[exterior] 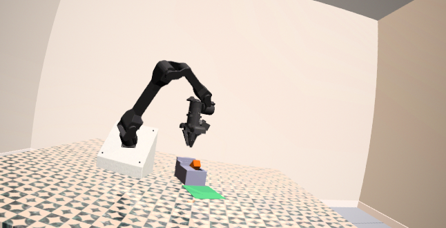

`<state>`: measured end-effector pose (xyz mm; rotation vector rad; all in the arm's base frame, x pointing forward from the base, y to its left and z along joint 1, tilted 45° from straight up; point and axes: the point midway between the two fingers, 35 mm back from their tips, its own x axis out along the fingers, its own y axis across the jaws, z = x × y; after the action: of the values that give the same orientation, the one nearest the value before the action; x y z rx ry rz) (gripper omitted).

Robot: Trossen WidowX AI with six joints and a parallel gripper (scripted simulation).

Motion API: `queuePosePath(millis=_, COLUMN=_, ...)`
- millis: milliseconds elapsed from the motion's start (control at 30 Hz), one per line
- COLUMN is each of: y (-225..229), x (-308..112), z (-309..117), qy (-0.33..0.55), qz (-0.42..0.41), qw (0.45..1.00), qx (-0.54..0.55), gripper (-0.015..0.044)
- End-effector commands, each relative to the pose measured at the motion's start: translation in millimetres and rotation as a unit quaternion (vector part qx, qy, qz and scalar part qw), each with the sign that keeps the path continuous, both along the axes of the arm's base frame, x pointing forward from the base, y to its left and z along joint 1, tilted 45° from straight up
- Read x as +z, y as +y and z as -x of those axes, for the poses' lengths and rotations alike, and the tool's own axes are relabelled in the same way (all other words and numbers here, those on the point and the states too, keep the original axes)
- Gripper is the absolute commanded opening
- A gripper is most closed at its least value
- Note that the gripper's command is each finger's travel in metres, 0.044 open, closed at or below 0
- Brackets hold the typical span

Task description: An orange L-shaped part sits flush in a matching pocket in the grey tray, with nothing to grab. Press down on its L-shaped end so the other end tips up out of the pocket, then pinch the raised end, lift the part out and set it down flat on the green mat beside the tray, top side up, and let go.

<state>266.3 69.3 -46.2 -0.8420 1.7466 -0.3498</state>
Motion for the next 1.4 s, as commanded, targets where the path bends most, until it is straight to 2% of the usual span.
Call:
queuePosePath(millis=0, y=0, x=0, z=0, qy=0.000, qz=0.000, qw=1.000, qx=0.000, gripper=0.0180)
queuePosePath(millis=567, y=0, x=0, z=0, qy=0.000, qz=0.000, qw=1.000, qx=0.000, gripper=0.0180)
queuePosePath(millis=700, y=-5, x=5, z=-5, qy=-0.061, qz=0.011, qw=0.996, qx=-0.062, gripper=0.0280)
queuePosePath(millis=767, y=-10, x=10, z=-10, qy=-0.121, qz=0.023, qw=0.984, qx=-0.125, gripper=0.0280)
queuePosePath(millis=933, y=-27, x=25, z=-23, qy=-0.295, qz=0.056, qw=0.904, qx=-0.305, gripper=0.0280)
queuePosePath(millis=1100, y=-45, x=41, z=-35, qy=-0.450, qz=0.088, qw=0.757, qx=-0.465, gripper=0.0280)
queuePosePath(millis=1167, y=-50, x=46, z=-38, qy=-0.485, qz=0.095, qw=0.711, qx=-0.501, gripper=0.0280)
queuePosePath(millis=1367, y=-51, x=46, z=-38, qy=-0.489, qz=0.096, qw=0.705, qx=-0.505, gripper=0.0280)
